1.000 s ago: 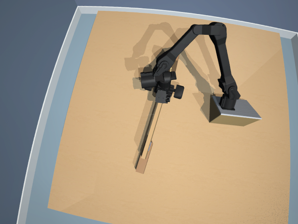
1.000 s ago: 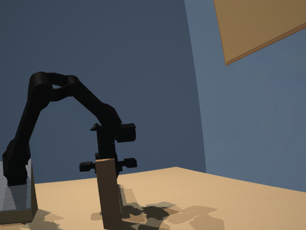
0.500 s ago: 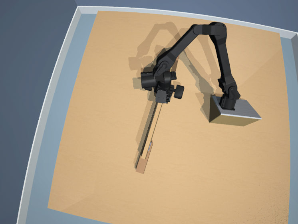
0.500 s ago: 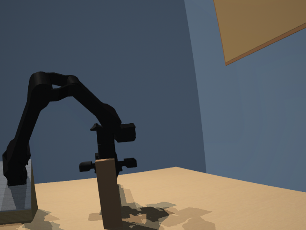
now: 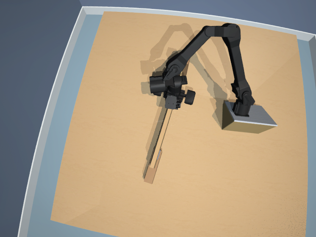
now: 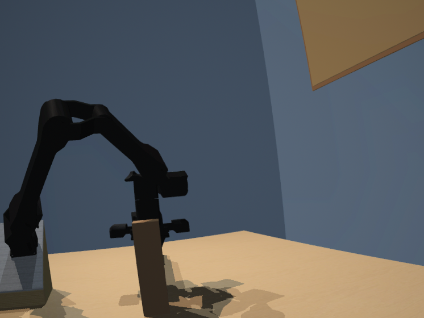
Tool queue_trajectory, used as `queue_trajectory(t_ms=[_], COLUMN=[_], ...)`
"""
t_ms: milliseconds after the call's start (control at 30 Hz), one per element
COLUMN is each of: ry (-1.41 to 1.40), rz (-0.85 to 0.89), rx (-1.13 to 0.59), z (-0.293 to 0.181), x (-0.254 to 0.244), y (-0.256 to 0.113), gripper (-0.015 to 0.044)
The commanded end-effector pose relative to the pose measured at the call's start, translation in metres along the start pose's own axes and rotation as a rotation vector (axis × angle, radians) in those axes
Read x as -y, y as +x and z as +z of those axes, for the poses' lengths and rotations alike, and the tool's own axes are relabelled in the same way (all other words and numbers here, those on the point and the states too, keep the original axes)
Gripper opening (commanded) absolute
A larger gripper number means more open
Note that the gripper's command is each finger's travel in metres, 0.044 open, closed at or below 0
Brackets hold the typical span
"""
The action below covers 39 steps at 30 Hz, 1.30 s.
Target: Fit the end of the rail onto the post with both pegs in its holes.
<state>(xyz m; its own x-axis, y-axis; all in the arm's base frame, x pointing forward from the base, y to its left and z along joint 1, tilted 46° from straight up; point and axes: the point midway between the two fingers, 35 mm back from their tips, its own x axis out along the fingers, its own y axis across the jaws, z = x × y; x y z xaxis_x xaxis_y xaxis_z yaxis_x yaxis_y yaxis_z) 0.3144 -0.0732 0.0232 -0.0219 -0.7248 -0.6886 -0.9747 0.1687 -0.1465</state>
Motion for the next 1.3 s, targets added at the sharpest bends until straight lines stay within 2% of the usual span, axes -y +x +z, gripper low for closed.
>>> queue_trajectory(t_ms=[0, 1267], ry=[-0.002, -0.002], rz=[-0.011, -0.011], rx=[0.006, 0.006], z=[-0.0011, 0.0029], x=[0.0013, 0.0015], y=[-0.0035, -0.0036], gripper=[0.0, 0.0])
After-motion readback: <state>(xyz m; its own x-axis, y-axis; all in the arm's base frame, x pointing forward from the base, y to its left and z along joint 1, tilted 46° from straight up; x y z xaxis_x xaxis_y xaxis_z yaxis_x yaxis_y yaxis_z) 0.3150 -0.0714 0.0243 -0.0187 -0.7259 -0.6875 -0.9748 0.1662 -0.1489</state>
